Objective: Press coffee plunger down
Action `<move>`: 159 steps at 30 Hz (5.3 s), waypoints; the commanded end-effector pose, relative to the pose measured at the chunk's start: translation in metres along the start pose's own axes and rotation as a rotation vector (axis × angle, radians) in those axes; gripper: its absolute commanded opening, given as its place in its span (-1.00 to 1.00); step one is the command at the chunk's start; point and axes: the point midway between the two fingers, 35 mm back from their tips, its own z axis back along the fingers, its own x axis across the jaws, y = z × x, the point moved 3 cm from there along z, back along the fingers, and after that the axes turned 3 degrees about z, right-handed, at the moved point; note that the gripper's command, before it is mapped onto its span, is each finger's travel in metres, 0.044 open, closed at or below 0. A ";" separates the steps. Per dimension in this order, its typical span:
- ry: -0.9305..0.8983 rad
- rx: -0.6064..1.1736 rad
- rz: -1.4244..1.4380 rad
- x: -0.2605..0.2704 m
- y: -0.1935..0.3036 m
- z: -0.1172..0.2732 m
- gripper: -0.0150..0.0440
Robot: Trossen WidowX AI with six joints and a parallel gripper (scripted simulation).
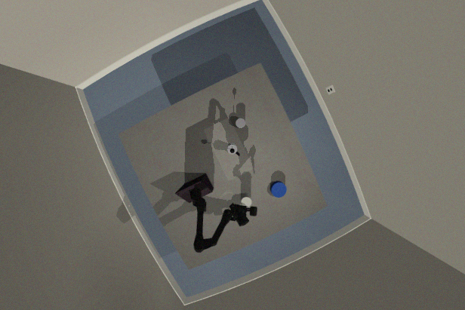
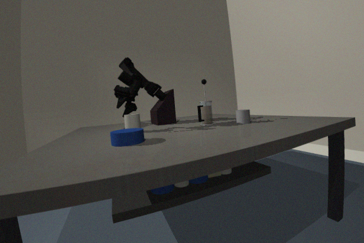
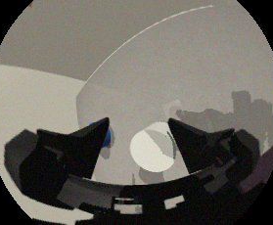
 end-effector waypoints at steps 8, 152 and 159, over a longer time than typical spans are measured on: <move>-0.250 0.243 0.427 0.059 0.092 0.057 1.00; -1.238 0.212 1.800 -0.023 0.362 0.220 -0.10; -1.238 0.211 1.799 -0.019 0.366 0.220 -0.10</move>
